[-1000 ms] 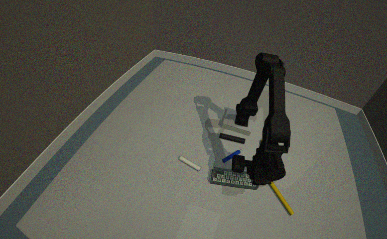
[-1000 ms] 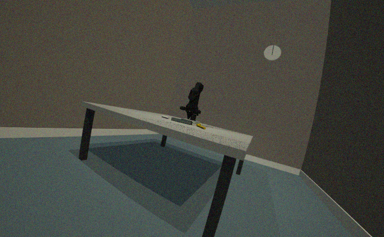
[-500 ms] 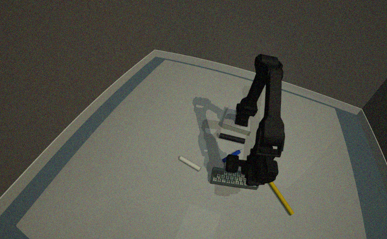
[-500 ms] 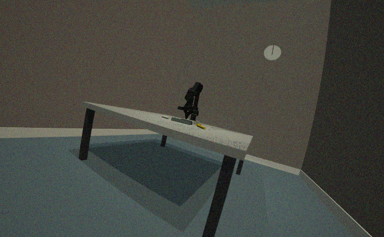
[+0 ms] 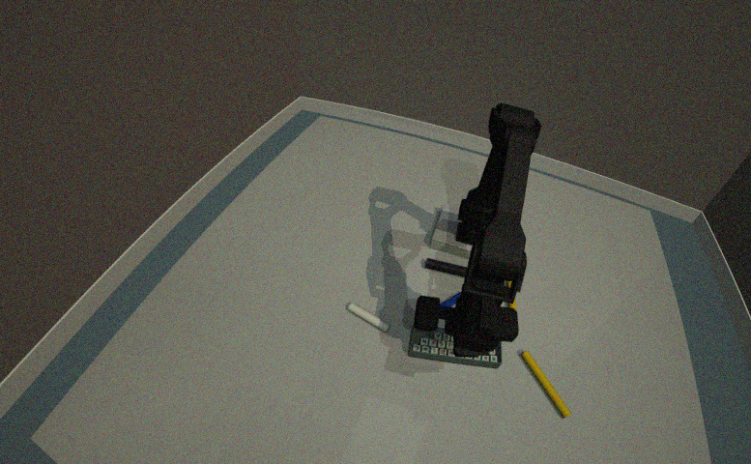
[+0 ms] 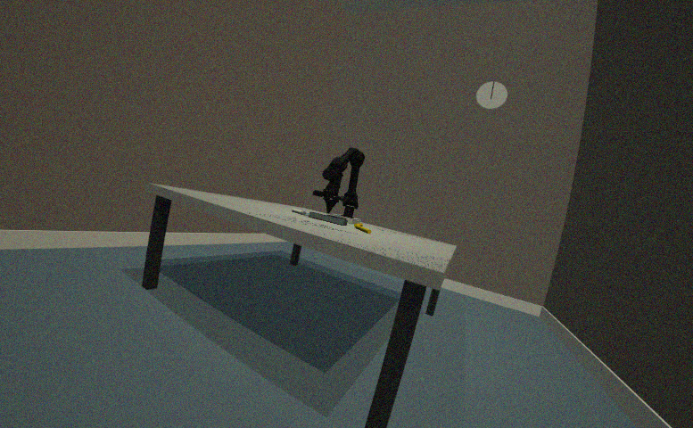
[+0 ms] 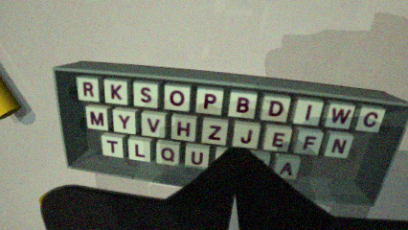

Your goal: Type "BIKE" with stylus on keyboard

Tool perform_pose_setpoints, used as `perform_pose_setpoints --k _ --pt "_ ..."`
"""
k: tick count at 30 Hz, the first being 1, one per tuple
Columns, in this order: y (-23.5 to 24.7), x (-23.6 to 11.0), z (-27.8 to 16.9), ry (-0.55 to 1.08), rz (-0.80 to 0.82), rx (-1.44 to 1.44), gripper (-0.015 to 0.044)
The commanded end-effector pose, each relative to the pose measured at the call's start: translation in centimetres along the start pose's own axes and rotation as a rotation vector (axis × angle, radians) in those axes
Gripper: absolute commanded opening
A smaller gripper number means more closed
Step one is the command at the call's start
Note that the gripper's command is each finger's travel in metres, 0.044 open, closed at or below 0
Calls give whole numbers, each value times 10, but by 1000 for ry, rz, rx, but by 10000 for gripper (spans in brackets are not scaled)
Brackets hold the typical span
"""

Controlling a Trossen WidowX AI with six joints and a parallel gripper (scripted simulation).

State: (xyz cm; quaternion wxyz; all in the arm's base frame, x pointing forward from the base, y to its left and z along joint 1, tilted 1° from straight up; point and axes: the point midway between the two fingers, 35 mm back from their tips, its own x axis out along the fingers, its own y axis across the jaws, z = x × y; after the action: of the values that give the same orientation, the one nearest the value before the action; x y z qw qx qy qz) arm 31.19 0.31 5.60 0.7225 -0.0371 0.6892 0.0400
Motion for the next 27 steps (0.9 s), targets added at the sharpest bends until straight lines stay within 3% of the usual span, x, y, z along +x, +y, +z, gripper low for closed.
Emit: perform_pose_setpoints --k 1,14,19,27 --pt "-43 -1 0 -2 -3 14 0" --pt "-54 -1 -1 -2 -4 14 0" --pt "-29 0 -28 1 -2 14 0" --pt "-28 0 -29 1 -2 14 0"
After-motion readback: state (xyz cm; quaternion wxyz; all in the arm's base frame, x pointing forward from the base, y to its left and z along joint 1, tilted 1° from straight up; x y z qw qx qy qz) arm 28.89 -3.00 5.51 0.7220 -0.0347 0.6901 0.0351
